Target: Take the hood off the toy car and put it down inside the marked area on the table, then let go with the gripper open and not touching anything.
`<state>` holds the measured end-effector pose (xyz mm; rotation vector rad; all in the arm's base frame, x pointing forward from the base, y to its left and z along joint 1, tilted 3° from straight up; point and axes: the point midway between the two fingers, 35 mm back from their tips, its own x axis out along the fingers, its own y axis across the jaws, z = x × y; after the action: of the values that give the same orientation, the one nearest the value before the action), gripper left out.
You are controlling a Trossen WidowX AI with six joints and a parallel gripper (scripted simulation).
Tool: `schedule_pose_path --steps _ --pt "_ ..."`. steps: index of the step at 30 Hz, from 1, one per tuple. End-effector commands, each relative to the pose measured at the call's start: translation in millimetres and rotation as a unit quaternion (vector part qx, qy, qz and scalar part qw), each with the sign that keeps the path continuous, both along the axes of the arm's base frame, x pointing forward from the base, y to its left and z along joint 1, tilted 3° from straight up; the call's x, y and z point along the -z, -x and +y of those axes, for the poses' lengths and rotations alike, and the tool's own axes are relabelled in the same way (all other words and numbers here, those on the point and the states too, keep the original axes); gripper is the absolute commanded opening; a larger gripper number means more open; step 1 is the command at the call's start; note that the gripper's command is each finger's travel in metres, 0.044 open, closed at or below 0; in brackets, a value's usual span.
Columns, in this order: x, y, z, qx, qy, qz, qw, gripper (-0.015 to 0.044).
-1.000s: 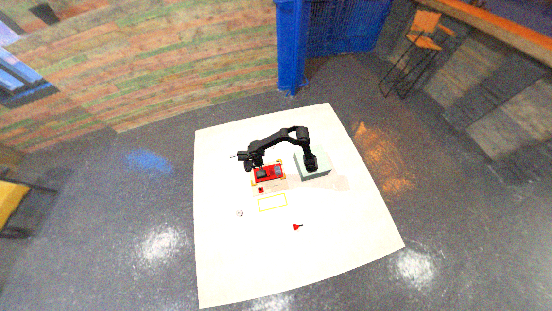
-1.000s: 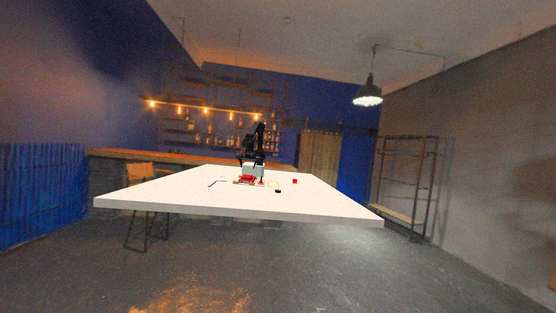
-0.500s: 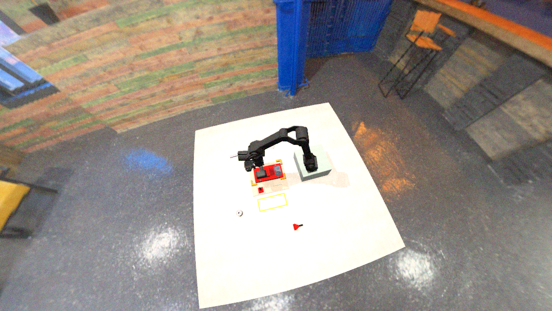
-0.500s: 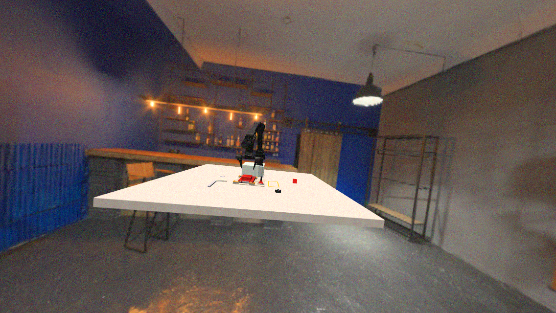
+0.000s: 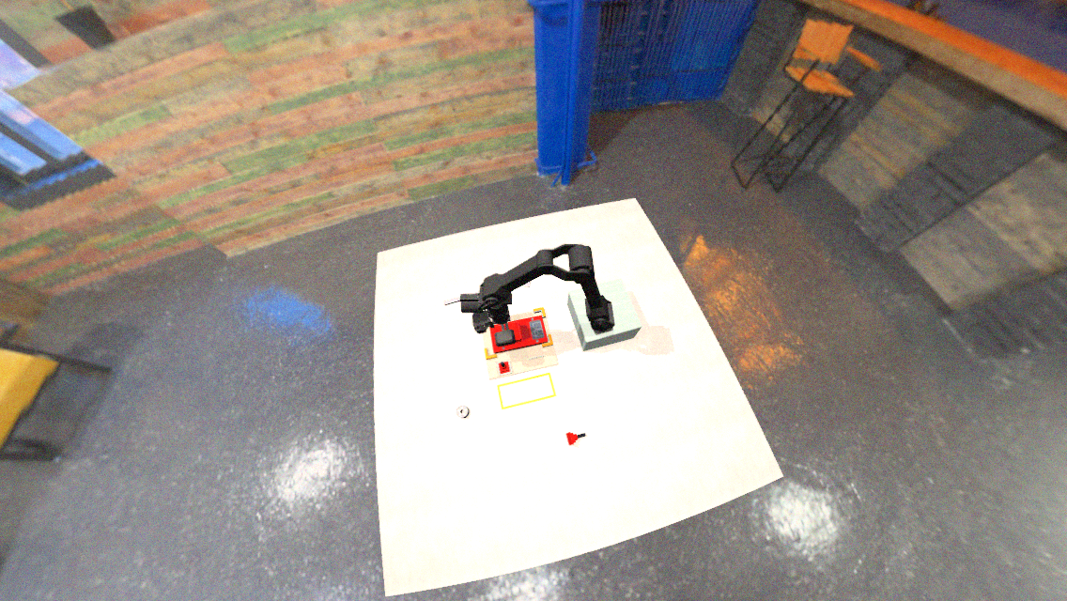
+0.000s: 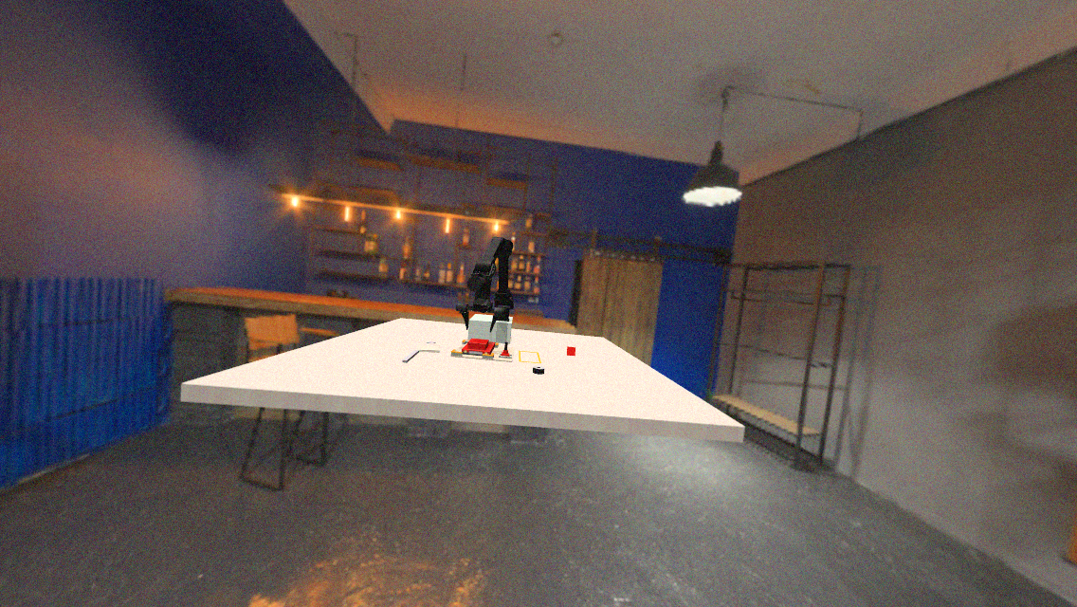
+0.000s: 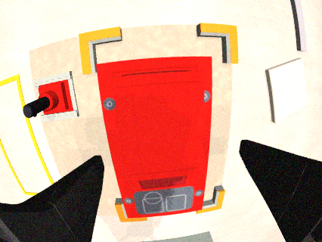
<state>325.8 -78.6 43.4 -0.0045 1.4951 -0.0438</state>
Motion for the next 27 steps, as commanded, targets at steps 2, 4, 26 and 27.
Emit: schedule_pose_path --steps 2,4,26,27 --pt "7 1 1 0.002 -0.003 0.002 1.000 0.0440" --pt "9 1 1 0.002 -0.003 0.002 1.000 0.0440" --pt "29 0 2 0.002 -0.003 0.002 1.000 0.0440" --pt "30 0 2 0.002 -0.003 0.002 1.000 0.0440"
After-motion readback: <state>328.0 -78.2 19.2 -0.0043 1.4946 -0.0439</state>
